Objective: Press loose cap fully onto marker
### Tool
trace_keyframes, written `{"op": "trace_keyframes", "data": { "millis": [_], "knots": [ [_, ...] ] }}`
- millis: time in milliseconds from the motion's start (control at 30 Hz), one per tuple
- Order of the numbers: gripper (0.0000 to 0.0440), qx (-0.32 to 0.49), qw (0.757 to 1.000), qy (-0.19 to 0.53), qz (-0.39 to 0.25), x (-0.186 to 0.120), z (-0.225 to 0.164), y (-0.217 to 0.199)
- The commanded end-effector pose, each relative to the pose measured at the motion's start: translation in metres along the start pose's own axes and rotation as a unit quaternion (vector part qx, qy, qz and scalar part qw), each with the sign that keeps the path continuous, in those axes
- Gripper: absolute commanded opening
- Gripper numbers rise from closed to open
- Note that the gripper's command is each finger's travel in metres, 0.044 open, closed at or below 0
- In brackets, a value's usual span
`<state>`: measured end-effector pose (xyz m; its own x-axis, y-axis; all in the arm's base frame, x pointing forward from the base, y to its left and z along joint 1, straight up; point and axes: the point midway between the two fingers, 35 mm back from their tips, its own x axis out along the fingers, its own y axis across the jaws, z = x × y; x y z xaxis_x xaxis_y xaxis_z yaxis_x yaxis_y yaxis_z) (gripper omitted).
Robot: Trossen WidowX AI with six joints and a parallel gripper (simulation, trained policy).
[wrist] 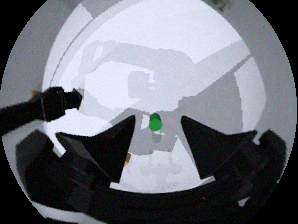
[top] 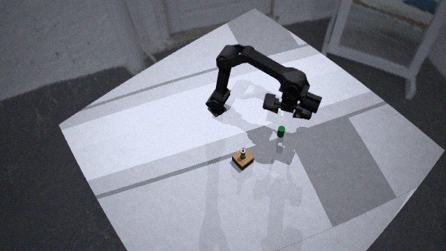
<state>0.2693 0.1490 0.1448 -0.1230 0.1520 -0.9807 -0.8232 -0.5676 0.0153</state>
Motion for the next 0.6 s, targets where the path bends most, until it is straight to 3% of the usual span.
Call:
{"op": "trace_keyframes", "data": {
  "millis": [0, 567],
  "knots": [
    [0.0311, 0.001, 1.0, 0.011, 0.006, 0.001, -0.008, -0.003],
    [0.0295, -0.006, 0.998, 0.049, 0.043, 0.023, -0.036, -0.009]
  ]
}}
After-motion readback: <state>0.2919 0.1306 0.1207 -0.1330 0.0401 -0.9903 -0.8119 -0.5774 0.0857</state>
